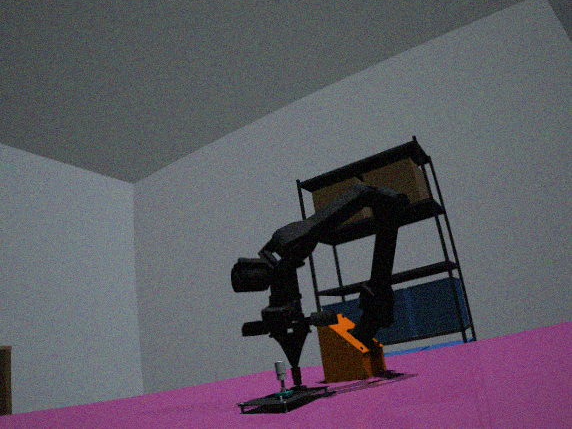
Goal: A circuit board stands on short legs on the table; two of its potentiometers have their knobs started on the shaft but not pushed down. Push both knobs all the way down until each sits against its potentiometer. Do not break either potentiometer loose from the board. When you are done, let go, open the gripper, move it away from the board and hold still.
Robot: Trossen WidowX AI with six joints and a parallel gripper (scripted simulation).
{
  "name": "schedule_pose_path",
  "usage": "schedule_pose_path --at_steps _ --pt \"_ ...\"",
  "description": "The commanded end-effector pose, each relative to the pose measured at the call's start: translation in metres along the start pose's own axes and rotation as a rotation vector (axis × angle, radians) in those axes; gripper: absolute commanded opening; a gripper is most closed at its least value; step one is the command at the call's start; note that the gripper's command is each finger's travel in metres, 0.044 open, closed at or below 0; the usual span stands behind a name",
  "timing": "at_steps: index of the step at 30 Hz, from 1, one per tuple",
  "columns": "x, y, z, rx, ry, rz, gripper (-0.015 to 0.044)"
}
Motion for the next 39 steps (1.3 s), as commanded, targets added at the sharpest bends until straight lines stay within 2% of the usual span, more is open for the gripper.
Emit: schedule_pose_path --at_steps 1,14,22,30,34,39 --pt "-0.001 0.0 0.001 -0.009 0.007 -0.005 0.0" --pt "-0.001 0.0 -0.018 -0.009 0.008 -0.005 0.0" --pt "0.001 0.001 -0.012 -0.016 0.011 0.004 0.021" --pt "-0.051 -0.002 -0.047 -0.01 0.007 -0.003 0.0" --pt "-0.074 0.0 -0.065 -0.008 0.006 -0.007 0.0" --pt "-0.075 0.001 -0.066 -0.008 0.005 -0.007 0.0"
Point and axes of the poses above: the point midway between the two fingers, 35 mm back from their tips, its own z axis out along the fingers, its own y axis across the jaws, x = y × z, the point moved 4 cm from there along -z, back along the fingers
